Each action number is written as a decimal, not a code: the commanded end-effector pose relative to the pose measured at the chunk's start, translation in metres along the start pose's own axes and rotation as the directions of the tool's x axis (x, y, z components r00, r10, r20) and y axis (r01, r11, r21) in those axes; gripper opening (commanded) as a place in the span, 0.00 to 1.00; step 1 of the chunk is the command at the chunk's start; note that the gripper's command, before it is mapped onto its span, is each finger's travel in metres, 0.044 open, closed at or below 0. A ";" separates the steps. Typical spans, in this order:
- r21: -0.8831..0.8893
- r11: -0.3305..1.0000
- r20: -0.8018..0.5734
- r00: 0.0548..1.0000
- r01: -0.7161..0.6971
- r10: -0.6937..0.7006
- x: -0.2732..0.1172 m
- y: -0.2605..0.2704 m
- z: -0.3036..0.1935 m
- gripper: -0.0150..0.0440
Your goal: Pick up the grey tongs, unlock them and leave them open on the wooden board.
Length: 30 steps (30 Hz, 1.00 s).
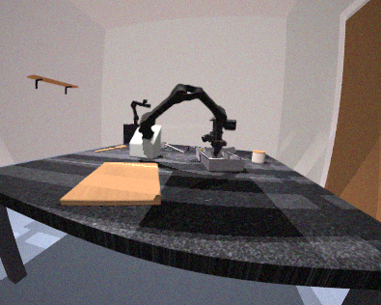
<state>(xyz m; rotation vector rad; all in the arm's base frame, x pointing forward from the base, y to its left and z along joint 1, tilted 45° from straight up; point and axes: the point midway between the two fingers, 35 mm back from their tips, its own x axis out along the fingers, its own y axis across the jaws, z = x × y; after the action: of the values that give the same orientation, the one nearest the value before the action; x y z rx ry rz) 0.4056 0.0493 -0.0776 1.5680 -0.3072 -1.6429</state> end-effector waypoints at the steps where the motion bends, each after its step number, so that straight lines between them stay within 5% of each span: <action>1: 0.001 1.000 0.000 1.000 0.000 0.000 0.000 0.000 0.000 0.25; 7: 0.000 1.000 0.000 1.000 0.001 -0.001 -0.008 0.000 -0.002 0.00; 17: -0.009 1.000 0.005 1.000 0.003 -0.003 -0.128 -0.001 -0.002 0.00; 30: -0.010 1.000 0.011 1.000 -0.001 0.001 -0.126 -0.001 0.000 0.00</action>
<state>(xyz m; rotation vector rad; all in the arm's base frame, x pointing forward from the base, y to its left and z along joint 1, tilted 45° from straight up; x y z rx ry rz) 0.3905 0.1370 0.0117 1.5468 -0.2991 -1.6501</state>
